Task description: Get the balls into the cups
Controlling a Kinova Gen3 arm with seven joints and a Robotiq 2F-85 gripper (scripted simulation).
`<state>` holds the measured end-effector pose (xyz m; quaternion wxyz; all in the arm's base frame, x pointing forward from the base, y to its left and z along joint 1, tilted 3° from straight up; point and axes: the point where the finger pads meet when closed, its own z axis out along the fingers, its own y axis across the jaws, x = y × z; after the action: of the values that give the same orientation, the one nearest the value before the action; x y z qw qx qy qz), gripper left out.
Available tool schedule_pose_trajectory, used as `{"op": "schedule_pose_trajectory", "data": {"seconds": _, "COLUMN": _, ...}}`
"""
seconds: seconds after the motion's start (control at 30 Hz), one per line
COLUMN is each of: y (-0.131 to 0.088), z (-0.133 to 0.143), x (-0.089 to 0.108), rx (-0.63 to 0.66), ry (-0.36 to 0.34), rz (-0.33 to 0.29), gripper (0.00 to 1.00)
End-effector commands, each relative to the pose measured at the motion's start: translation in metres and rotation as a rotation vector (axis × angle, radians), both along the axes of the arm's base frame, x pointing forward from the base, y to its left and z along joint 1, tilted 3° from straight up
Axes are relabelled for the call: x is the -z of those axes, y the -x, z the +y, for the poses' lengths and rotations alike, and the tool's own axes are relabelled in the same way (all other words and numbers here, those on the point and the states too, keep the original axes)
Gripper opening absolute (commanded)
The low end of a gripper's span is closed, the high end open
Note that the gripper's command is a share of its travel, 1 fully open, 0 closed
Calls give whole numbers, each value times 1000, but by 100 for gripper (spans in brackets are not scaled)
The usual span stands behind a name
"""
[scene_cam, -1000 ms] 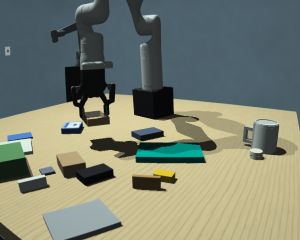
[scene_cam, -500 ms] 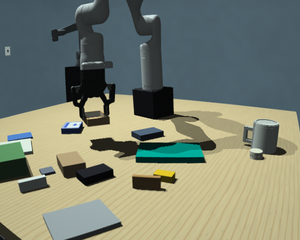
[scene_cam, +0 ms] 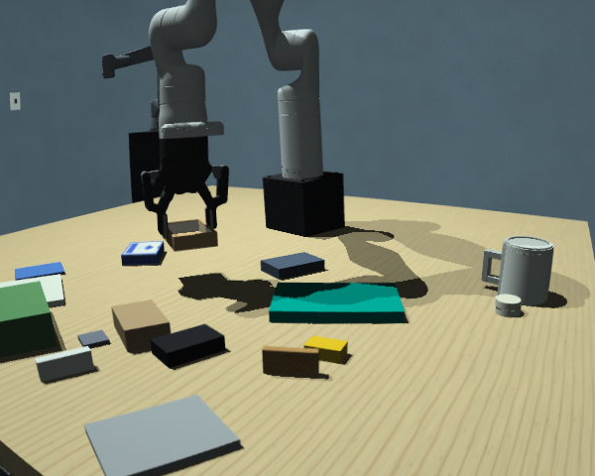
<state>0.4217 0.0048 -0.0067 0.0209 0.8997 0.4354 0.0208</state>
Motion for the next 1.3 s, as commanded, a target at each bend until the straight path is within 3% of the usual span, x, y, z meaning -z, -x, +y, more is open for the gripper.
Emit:
{"op": "schedule_pose_trajectory", "data": {"seconds": 0.0, "y": -1, "z": 0, "x": -1, "rx": 0, "ry": 0, "rz": -2, "gripper": 71}}
{"op": "schedule_pose_trajectory", "data": {"seconds": 0.7, "y": -1, "z": 0, "x": 1, "rx": 0, "ry": 0, "rz": -2, "gripper": 71}}
{"op": "schedule_pose_trajectory", "data": {"seconds": 1.27, "y": -1, "z": 0, "x": 14, "rx": 0, "ry": 0, "rz": -2, "gripper": 71}}
